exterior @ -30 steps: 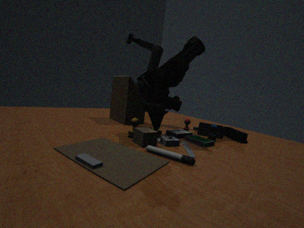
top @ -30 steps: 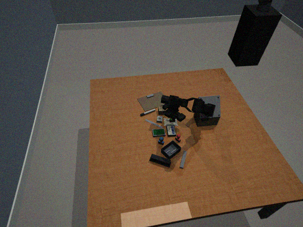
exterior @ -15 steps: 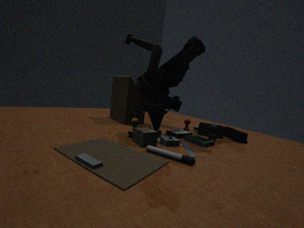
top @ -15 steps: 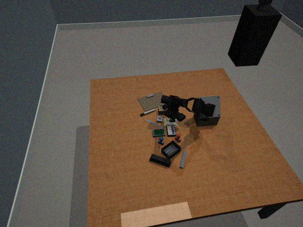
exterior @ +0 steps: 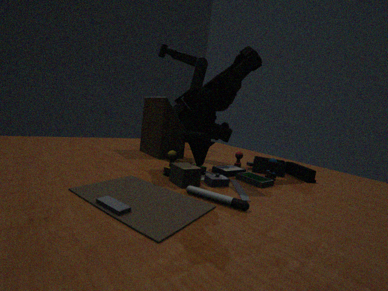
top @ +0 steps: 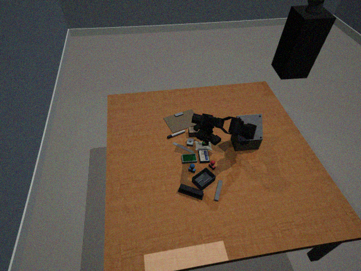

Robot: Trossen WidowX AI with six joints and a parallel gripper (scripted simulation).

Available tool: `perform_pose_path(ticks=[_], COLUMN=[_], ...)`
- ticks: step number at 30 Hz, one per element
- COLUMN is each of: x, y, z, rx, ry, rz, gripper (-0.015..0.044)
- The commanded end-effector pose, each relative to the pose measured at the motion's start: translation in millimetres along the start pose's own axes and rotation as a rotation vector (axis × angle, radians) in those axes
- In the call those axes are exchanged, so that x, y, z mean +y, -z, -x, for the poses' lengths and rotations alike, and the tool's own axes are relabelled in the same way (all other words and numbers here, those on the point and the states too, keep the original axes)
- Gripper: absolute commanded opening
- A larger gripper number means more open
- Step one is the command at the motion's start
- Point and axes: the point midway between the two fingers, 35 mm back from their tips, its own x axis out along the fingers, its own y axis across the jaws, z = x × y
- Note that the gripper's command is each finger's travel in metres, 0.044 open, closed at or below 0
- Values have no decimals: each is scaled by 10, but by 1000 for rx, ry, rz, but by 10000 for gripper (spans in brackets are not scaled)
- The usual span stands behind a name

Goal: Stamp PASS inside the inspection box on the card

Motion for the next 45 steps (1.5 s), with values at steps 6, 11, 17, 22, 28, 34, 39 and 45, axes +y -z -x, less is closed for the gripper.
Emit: perform_pose_path(ticks=[6, 11, 17, 22, 28, 34, 39, 45], x=[2, 2, 2, -4, -16, -23, -26, -25], y=[-4, -4, -5, -8, -13, -16, -18, -19], z=[24, 49, 79, 120, 211, 304, 383, 480], rx=[0, 0, 0, 0, 1, 2, 2, 3], ry=[-4, -4, -4, -2, 0, 1, 2, 2], rz=[4, 4, 4, 4, 3, 3, 3, 3], gripper=[0, 0, 0, 0, 0, 0, 0, 0])
